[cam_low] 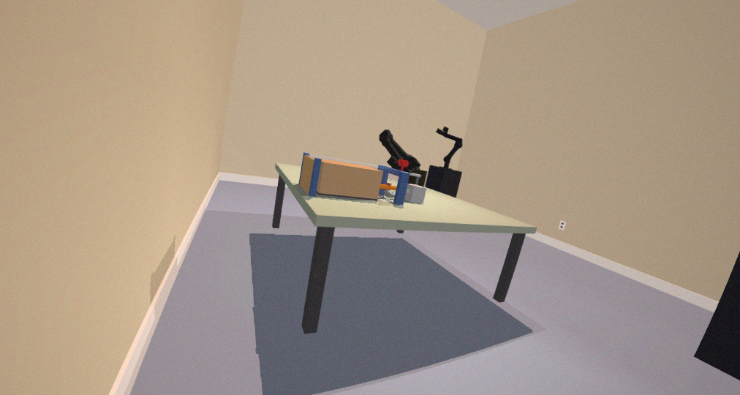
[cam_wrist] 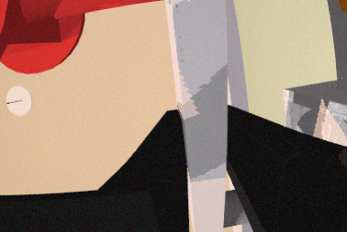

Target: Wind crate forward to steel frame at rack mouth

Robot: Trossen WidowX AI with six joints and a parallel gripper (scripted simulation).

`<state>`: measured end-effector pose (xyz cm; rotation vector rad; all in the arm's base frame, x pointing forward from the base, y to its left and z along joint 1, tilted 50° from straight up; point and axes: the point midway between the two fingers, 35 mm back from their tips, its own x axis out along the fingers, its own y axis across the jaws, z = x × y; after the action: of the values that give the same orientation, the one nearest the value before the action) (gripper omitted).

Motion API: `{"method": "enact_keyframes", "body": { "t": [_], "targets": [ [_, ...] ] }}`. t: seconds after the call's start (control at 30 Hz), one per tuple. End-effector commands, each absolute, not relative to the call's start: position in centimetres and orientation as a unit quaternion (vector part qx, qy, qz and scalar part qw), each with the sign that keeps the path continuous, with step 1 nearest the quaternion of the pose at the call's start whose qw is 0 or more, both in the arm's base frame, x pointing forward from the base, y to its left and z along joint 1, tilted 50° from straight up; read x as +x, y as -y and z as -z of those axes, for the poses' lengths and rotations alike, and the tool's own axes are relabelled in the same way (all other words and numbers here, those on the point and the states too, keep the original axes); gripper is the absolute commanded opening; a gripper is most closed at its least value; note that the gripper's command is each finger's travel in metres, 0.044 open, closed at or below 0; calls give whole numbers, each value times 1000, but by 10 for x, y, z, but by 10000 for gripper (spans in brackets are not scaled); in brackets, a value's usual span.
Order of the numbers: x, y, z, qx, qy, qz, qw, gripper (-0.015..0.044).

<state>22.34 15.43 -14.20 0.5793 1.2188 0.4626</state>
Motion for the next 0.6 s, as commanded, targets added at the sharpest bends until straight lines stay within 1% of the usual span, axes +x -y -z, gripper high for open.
{"method": "enact_keyframes", "body": {
  "t": [0.0, 0.57],
  "targets": [
    [224, -156, 141, 266, -557, -221, 755, 0],
    [221, -148, 139, 267, -556, -220, 756, 0]
  ]
}}
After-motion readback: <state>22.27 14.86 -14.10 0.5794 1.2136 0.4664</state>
